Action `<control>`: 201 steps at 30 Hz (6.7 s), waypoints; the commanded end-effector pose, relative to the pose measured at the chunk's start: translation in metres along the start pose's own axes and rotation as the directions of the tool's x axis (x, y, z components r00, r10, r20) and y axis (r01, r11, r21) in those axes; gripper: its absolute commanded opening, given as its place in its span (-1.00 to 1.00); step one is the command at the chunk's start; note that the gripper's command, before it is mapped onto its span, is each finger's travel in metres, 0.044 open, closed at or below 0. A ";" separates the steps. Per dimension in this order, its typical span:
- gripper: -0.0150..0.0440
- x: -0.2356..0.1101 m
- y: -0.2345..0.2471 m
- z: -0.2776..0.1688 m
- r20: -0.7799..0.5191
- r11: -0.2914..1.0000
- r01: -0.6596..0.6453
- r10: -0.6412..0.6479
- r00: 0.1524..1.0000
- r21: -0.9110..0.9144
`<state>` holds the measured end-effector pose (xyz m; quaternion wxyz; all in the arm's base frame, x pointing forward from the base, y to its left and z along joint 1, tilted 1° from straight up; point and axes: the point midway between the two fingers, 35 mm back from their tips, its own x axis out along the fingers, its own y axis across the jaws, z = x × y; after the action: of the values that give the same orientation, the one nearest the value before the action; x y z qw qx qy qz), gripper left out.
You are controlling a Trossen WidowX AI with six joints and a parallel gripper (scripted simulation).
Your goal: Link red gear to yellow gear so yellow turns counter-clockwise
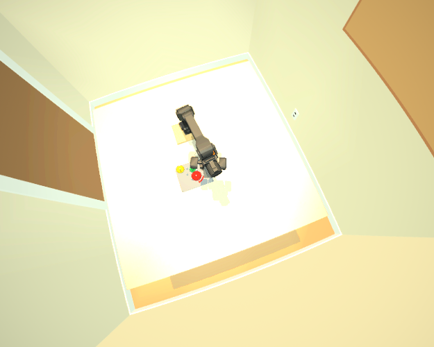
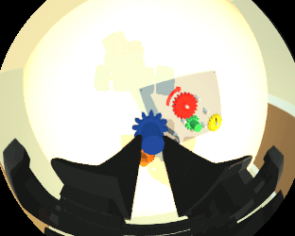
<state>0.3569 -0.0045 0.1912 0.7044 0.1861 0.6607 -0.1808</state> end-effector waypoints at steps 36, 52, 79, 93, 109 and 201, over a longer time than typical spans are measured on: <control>-0.49 0.029 -0.075 -0.004 -0.009 1.000 0.011 -0.011 1.000 -0.002; -0.49 0.042 -0.104 -0.012 -0.012 1.000 0.015 -0.015 1.000 -0.002; -0.49 0.065 -0.150 -0.035 -0.019 1.000 0.020 -0.020 1.000 -0.002; -0.49 0.068 -0.157 -0.039 -0.020 0.998 0.019 -0.021 1.000 -0.065; -0.49 0.067 -0.157 -0.040 -0.020 0.868 0.008 -0.021 1.000 -0.497; -0.49 0.117 -0.158 -0.040 -0.021 0.320 -0.013 -0.021 1.000 -0.947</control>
<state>0.2500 -0.1225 0.0698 0.6674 -0.2663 0.6501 0.2471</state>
